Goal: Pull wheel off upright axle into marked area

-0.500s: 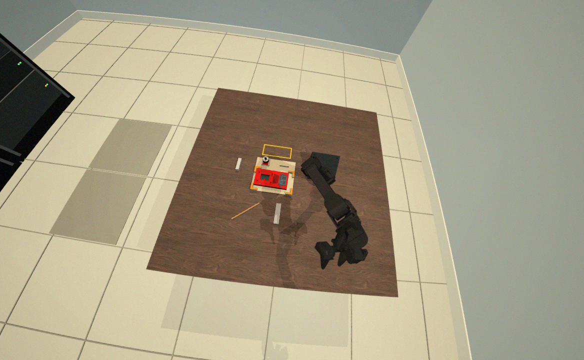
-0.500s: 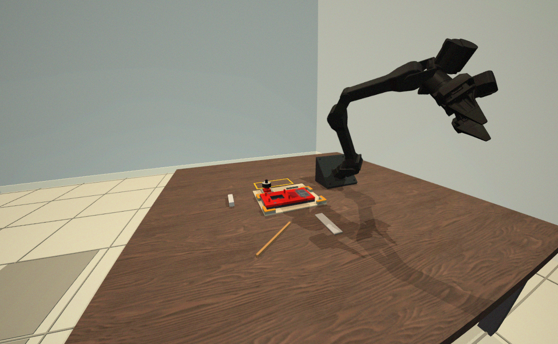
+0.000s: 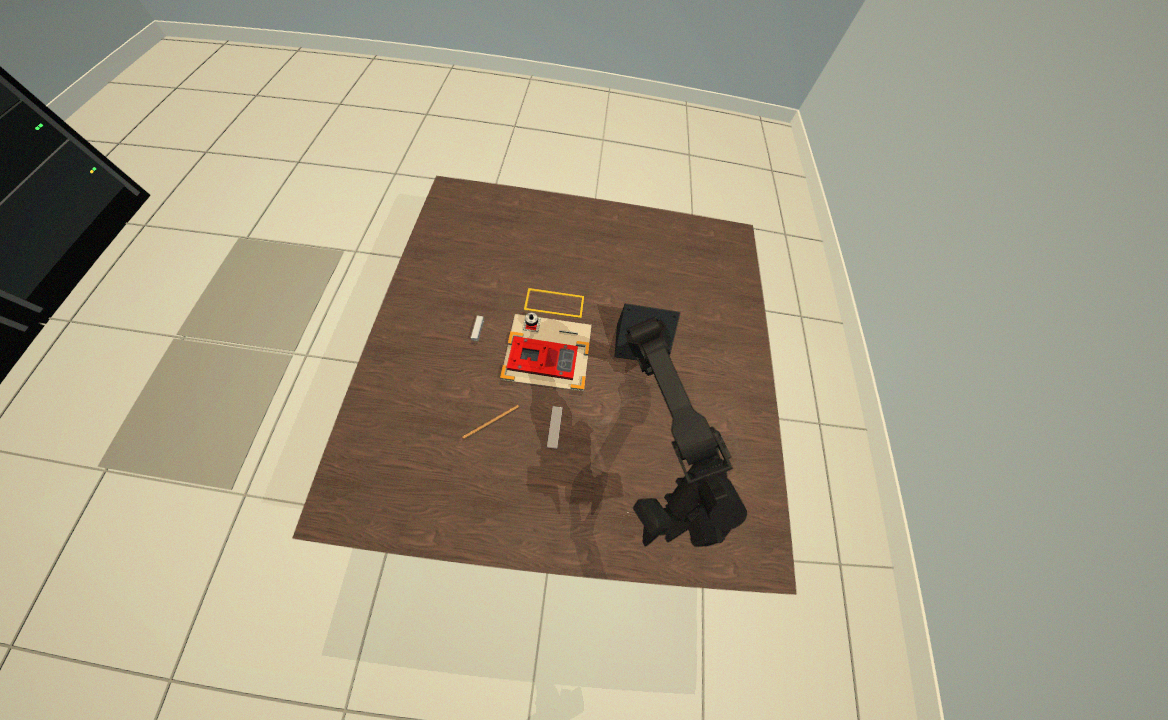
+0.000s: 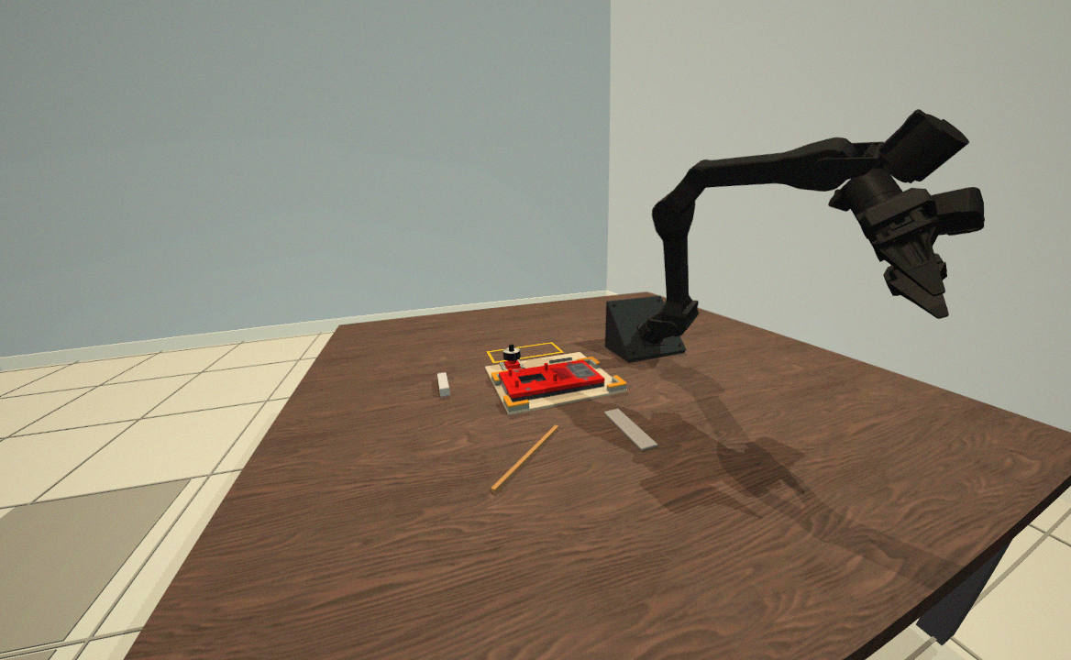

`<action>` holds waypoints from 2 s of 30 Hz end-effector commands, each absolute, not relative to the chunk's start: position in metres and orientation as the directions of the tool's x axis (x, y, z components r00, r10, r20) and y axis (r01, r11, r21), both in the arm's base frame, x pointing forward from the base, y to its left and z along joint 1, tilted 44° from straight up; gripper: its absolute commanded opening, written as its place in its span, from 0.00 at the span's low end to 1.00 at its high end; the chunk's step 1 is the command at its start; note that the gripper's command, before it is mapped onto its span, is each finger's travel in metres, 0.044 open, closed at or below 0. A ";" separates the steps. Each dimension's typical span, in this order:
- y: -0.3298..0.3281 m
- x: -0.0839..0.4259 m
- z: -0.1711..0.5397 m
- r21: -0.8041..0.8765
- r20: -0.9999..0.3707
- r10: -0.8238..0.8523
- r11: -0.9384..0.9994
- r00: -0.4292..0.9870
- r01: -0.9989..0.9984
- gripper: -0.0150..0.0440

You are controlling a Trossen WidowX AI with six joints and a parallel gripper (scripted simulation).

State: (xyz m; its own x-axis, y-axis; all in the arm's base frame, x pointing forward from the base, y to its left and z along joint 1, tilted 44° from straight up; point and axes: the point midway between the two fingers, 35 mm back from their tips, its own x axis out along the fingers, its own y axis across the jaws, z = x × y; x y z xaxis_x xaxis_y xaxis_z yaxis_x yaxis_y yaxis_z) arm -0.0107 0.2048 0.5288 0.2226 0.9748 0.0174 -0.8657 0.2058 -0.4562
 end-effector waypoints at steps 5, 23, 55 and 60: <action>0.251 0.005 0.501 -0.429 -0.102 0.936 0.265 0.338 -0.863 0.76; 0.307 0.099 0.426 -0.324 -0.367 0.753 0.446 0.545 -0.834 0.76; 0.225 0.331 0.227 0.056 -0.883 0.209 0.936 0.420 -0.347 0.76; 0.193 0.352 0.197 0.133 -0.931 0.186 0.974 0.313 -0.182 0.76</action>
State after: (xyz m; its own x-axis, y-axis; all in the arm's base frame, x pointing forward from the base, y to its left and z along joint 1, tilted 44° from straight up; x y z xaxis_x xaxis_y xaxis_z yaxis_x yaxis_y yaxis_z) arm 0.3348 0.2205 0.2198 0.3905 0.2078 -0.8968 -0.3209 0.9438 0.0790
